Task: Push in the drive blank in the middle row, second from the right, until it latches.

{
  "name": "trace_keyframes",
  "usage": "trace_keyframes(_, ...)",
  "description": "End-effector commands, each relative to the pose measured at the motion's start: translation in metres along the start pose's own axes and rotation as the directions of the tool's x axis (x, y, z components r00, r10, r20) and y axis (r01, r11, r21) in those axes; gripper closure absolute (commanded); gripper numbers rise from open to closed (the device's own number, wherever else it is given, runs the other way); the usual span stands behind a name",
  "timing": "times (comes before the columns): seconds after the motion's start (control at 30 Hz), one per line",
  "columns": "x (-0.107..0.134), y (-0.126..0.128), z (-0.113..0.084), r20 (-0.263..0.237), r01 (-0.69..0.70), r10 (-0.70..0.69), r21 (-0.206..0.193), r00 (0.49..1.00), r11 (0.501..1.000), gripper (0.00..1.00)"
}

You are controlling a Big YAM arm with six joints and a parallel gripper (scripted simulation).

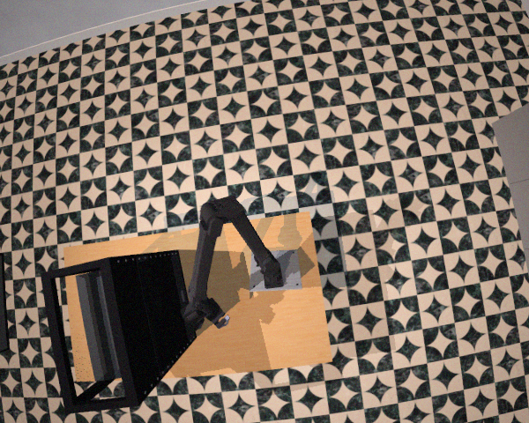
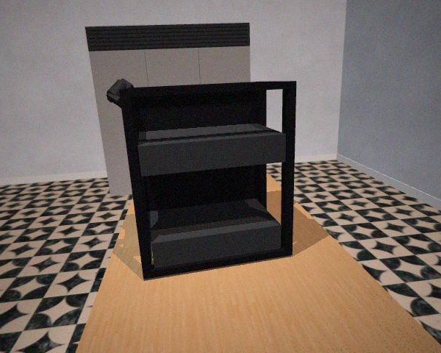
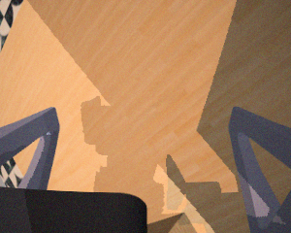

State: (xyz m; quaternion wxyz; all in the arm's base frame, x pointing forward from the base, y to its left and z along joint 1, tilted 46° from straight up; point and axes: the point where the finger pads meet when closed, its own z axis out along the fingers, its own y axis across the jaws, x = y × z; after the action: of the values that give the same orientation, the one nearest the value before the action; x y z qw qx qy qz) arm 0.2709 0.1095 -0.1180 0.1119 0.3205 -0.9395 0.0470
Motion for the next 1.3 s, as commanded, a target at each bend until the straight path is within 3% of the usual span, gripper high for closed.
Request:
trace_keyframes(0.0, -0.0029, 0.0003, -0.0018, 0.007, 0.003, -0.003, 0.002, 1.0, 1.0, 0.0)
trace_keyframes(1.27, -0.0118, -0.0017, -0.0071, 0.03, -0.002, 0.002, 0.008, 1.0, 1.0, 0.0)
